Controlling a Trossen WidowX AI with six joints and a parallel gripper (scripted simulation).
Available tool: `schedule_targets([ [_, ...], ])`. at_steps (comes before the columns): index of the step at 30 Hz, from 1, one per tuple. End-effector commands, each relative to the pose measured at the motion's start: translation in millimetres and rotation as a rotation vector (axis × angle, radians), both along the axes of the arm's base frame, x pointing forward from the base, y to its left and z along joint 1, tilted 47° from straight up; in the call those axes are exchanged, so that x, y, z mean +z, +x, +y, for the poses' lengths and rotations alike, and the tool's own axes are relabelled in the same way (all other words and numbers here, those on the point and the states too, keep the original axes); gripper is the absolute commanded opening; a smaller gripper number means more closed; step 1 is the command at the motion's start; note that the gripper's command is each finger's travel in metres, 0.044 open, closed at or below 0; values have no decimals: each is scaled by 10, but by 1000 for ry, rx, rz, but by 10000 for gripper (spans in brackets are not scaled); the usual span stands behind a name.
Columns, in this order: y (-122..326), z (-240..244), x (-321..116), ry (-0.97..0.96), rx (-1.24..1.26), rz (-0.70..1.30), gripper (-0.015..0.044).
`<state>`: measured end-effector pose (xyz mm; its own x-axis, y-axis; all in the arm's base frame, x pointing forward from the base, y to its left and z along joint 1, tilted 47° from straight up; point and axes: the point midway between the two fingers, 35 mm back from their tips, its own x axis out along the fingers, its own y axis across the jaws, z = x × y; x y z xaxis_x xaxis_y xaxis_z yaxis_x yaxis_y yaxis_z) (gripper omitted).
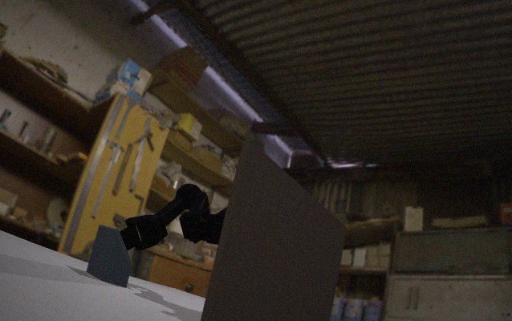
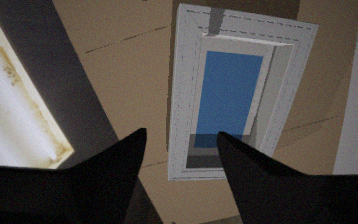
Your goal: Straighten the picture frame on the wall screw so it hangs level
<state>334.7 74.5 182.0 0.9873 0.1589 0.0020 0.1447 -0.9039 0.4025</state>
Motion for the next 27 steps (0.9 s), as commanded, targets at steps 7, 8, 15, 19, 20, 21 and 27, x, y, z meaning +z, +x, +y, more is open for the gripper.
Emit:
schedule_targets([
  [7, 161, 26, -26, 5, 4, -4, 260],
  [8, 161, 26, -26, 5, 4, -4, 260],
  [15, 164, 26, -26, 5, 4, -4, 260],
  [19, 198, 33, -22, 5, 4, -4, 260],
  [20, 213, 35, -21, 5, 4, -4, 260],
  [21, 228, 38, -19, 5, 4, -4, 260],
  [27, 323, 54, -14, 5, 4, -5, 260],
])
